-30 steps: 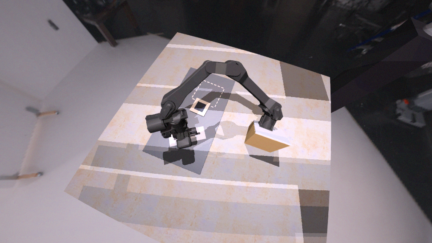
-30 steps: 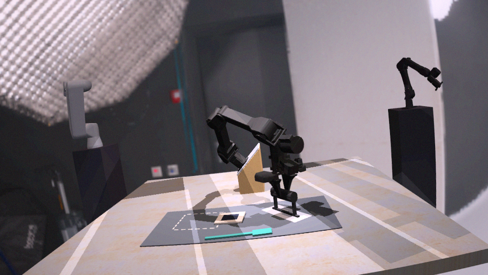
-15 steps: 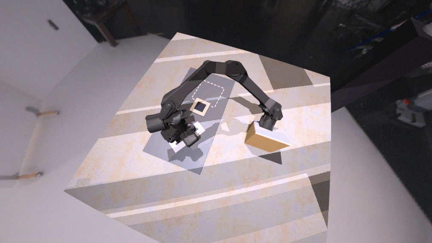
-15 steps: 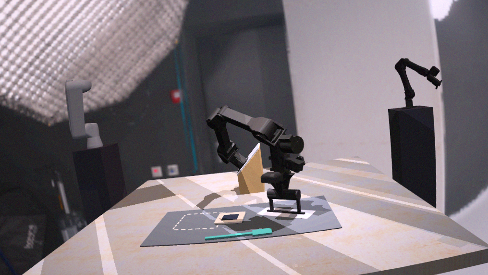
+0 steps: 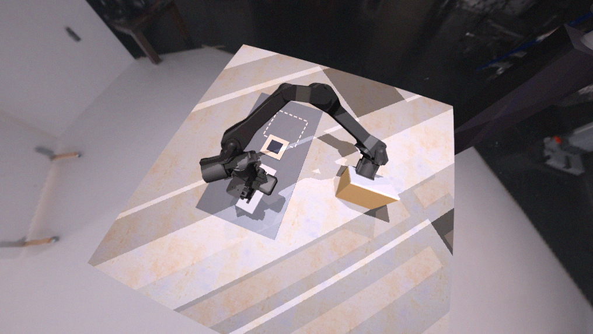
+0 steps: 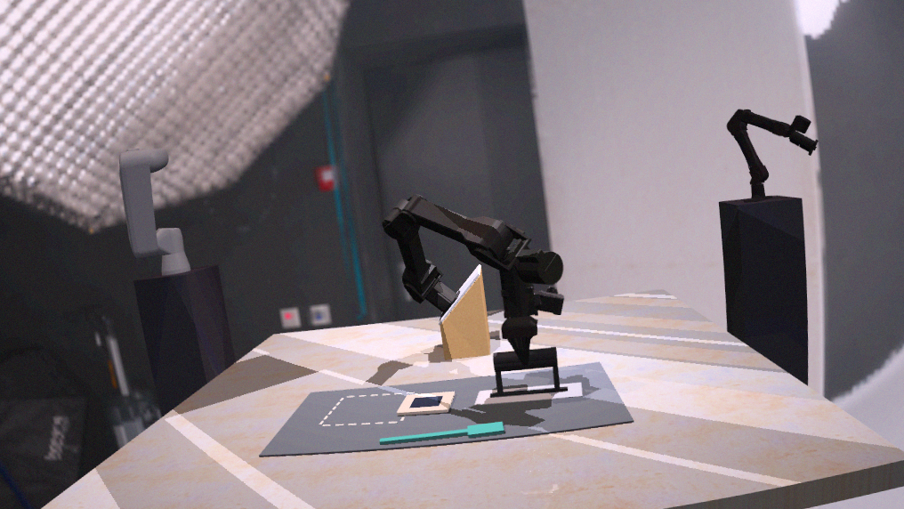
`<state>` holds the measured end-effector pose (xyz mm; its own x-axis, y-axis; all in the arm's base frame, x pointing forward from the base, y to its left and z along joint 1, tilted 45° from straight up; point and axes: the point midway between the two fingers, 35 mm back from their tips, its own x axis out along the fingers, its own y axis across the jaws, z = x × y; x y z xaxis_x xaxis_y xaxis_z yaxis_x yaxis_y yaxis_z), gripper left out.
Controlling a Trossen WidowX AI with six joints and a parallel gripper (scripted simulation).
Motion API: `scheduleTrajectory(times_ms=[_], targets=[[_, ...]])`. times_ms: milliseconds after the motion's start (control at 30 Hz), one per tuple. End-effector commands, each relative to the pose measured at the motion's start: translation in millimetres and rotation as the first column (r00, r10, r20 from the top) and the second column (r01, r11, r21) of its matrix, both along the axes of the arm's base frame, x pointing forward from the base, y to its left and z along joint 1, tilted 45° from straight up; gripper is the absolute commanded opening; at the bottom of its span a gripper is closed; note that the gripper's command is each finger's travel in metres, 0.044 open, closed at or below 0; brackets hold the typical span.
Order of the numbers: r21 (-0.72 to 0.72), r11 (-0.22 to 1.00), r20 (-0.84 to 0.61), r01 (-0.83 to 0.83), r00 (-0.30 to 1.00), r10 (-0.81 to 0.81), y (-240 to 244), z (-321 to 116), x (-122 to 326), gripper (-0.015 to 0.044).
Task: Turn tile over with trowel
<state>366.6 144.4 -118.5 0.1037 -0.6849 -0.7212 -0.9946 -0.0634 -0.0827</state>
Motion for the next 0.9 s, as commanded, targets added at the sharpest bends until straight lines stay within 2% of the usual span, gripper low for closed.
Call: scheduleTrajectory(times_ms=[0,100,267,300,867], targets=[[-0.011,0.999,-0.044,-0.043,0.998,0.043,-1.5,-0.8,-0.4,0.0130],[-0.011,0.999,-0.044,-0.043,0.998,0.043,-1.5,-0.8,-0.4,0.0130],[-0.011,0.999,-0.044,-0.043,0.998,0.043,-1.5,-0.8,-0.4,0.0261],[-0.011,0.999,-0.044,-0.043,0.998,0.043,-1.5,-0.8,-0.4,0.0270],[-0.011,0.999,-0.044,-0.043,0.998,0.043,-1.5,-0.8,-0.4,0.0270]])
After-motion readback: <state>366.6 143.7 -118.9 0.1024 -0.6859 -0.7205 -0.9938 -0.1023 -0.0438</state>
